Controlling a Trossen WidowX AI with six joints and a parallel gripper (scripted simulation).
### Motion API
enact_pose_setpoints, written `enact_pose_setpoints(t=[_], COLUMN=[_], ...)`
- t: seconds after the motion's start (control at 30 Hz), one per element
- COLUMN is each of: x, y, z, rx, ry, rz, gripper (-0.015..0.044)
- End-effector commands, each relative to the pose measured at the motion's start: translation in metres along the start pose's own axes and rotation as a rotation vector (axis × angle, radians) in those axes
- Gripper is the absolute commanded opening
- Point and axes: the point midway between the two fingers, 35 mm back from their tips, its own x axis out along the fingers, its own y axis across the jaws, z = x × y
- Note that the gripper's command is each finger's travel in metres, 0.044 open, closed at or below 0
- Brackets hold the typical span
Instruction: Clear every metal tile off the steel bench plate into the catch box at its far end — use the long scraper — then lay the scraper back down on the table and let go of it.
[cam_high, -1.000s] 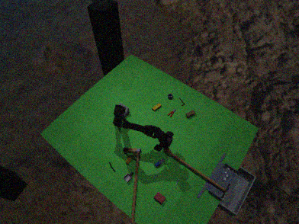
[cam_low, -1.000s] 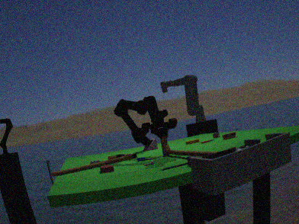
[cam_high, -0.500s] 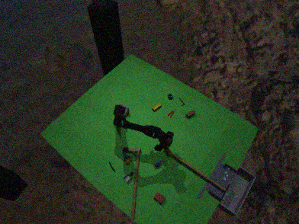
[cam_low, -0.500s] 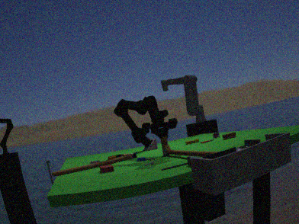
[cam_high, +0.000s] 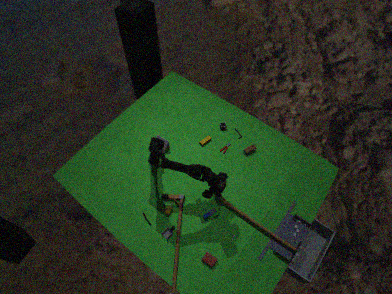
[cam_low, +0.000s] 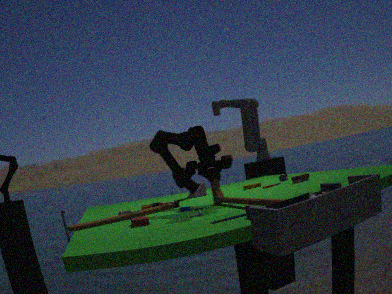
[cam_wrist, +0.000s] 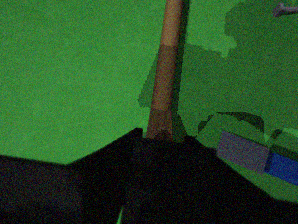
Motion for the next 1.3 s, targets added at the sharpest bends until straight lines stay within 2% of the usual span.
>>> enact_pose_setpoints(t=[0.0, 1.27], x=[-0.006, -0.05], y=[0.0, -0.001], z=[-0.002, -0.039], rx=[0.001, 0.001], ry=[-0.003, -0.004], rz=[0.0, 0.003], gripper=[0.0, 0.0])
